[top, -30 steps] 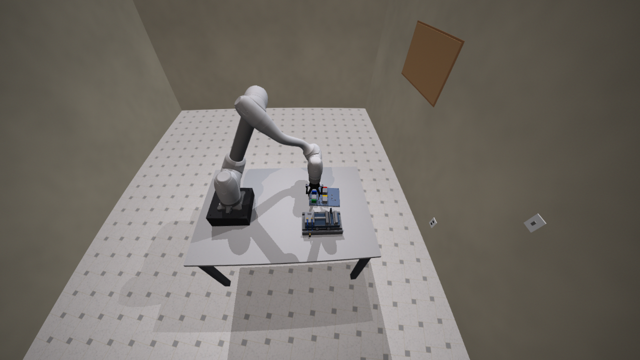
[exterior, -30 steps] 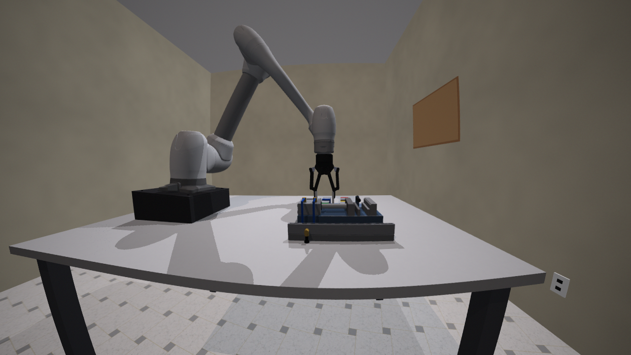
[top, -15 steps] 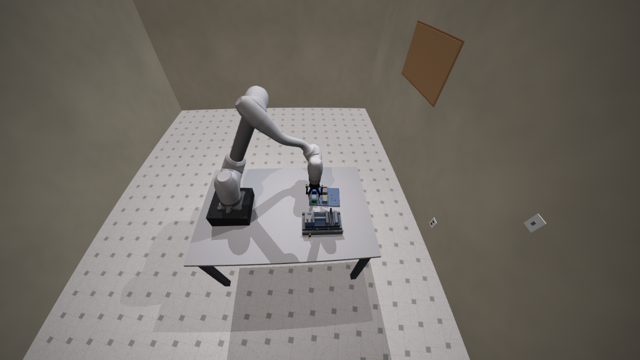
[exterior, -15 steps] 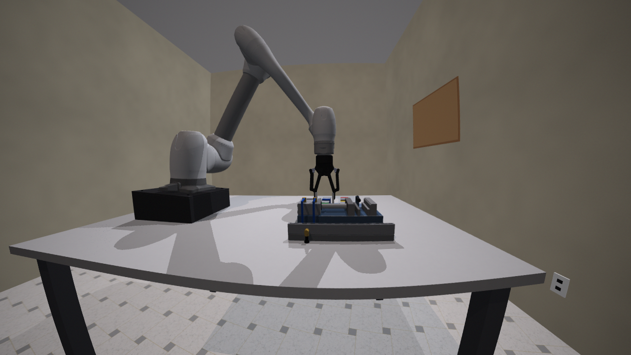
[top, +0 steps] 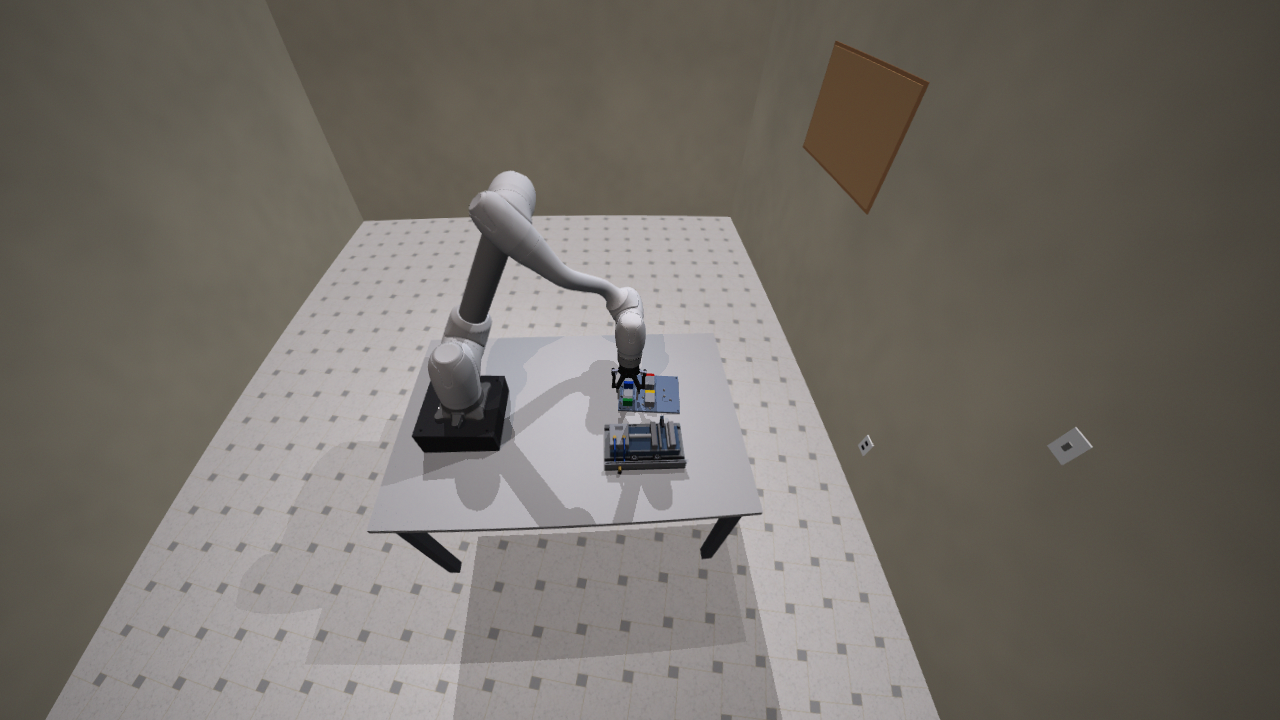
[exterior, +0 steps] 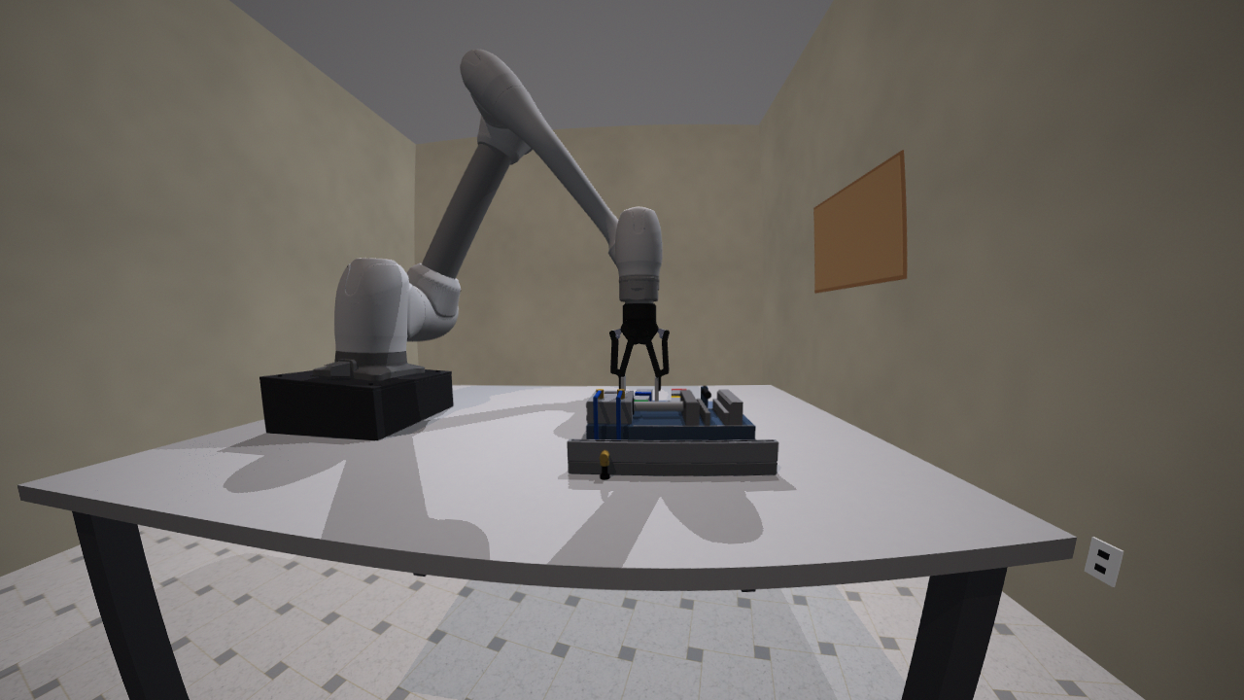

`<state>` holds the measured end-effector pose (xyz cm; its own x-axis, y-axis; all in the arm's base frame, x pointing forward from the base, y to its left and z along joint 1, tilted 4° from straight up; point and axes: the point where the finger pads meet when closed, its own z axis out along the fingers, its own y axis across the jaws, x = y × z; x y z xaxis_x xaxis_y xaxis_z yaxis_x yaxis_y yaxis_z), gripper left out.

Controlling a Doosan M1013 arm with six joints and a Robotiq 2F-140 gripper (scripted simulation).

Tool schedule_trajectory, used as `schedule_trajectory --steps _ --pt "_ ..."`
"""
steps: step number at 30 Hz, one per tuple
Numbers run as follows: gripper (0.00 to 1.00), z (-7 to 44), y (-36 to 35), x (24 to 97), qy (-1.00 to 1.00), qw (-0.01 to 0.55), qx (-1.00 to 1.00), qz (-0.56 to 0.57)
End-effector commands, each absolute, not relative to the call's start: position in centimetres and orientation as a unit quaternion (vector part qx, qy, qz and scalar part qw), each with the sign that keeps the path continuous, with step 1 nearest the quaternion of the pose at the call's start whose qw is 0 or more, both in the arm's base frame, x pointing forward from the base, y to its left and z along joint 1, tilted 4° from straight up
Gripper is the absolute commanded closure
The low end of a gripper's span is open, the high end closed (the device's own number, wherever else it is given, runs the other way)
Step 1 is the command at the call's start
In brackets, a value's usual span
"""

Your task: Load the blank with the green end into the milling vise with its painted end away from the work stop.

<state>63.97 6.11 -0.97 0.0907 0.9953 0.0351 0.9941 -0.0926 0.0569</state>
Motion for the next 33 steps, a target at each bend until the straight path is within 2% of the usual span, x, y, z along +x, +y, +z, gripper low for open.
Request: schedule_trajectory --steps 1,33 --pt "0.54 -0.93 6.11 63.97 0.674 0.009 0.738 0.032" --pt "0.54 -0.48 6.10 63.94 0.674 0.009 0.738 0.032"
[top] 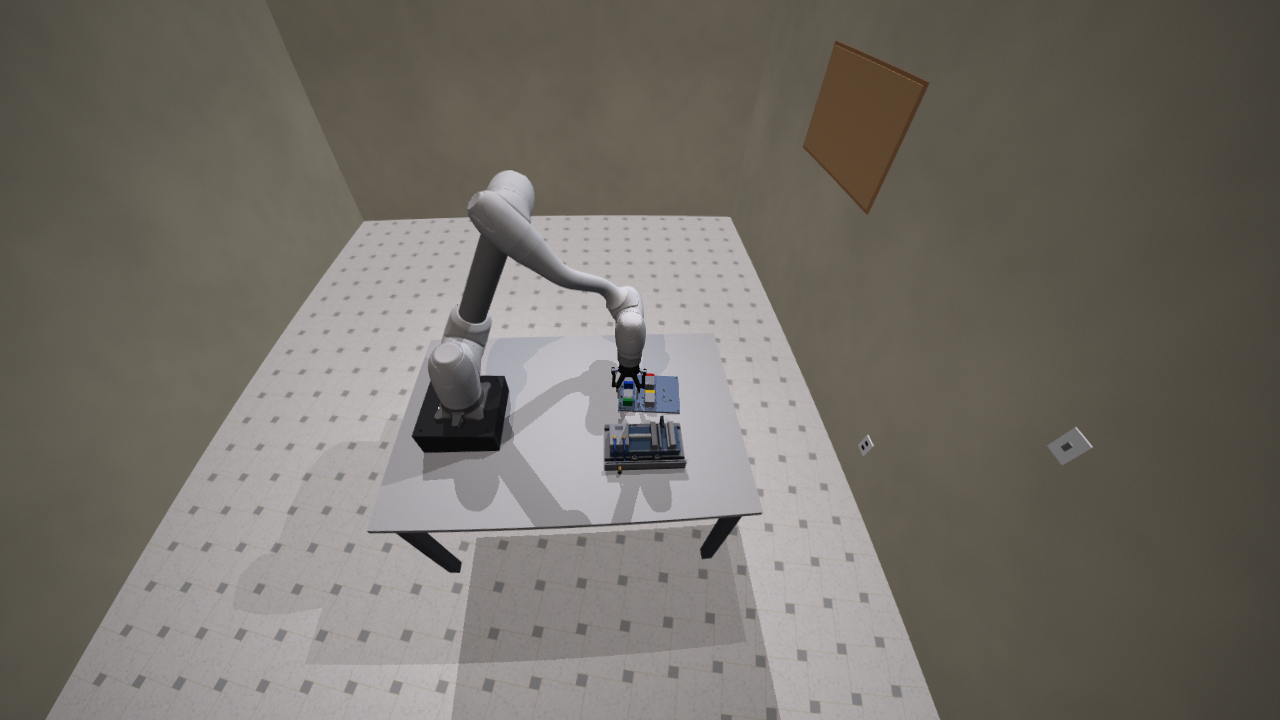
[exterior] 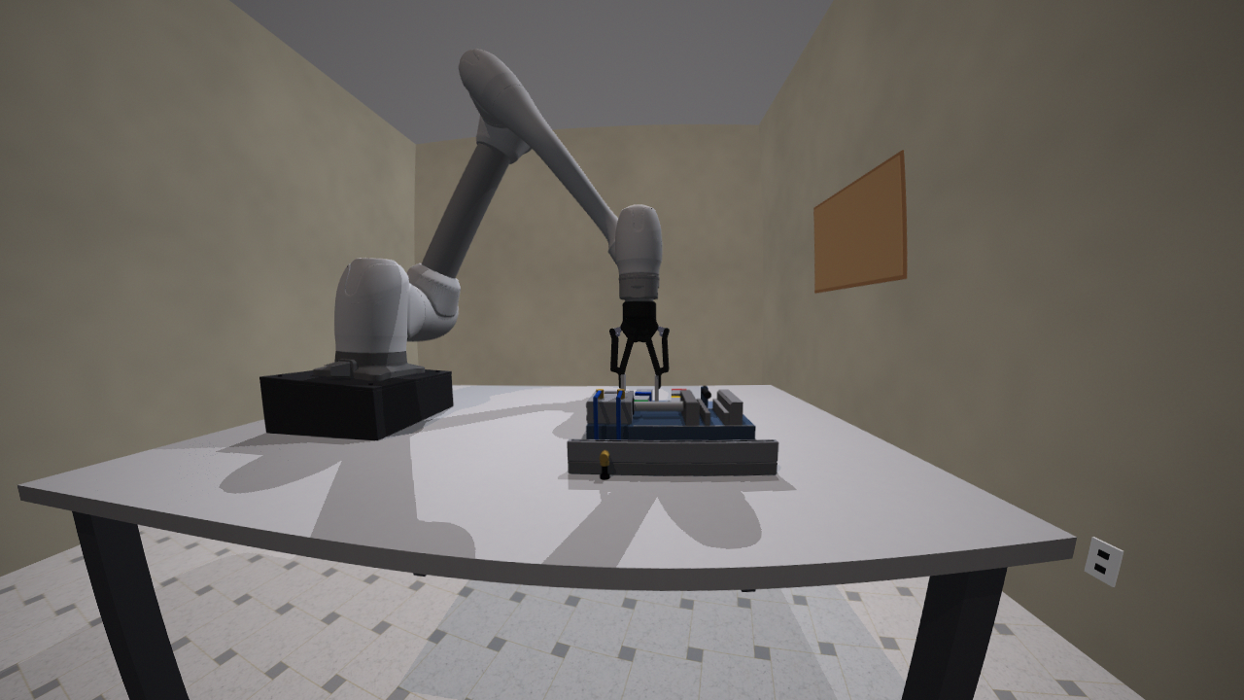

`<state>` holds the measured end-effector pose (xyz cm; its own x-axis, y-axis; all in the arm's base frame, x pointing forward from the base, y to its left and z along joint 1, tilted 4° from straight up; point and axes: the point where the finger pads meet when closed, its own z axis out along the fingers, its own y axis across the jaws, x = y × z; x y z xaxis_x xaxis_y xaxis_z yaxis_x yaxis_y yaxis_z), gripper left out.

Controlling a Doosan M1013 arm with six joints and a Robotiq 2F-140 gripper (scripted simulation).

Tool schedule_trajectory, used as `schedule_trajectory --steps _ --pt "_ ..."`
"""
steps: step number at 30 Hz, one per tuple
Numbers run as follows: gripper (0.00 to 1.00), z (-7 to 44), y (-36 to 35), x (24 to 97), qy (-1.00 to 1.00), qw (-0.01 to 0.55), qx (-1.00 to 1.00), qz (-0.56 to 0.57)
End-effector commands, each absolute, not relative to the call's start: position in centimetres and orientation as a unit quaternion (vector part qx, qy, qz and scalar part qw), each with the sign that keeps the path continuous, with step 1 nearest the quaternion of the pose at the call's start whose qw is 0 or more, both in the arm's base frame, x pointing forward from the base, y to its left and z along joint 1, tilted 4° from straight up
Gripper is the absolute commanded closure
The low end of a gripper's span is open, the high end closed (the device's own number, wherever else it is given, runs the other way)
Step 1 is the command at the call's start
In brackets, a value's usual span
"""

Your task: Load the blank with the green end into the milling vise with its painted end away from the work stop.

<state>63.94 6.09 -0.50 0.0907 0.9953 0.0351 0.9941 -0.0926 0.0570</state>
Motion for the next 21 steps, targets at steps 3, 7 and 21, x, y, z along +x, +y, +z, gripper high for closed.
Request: schedule_trajectory --steps 3,7,21 --pt "0.54 -0.51 6.10 63.94 0.674 0.009 0.738 0.032" --pt "0.54 -0.57 6.10 63.95 0.674 0.009 0.738 0.032" --pt "1.00 -0.70 6.10 63.95 0.674 0.009 0.738 0.032"
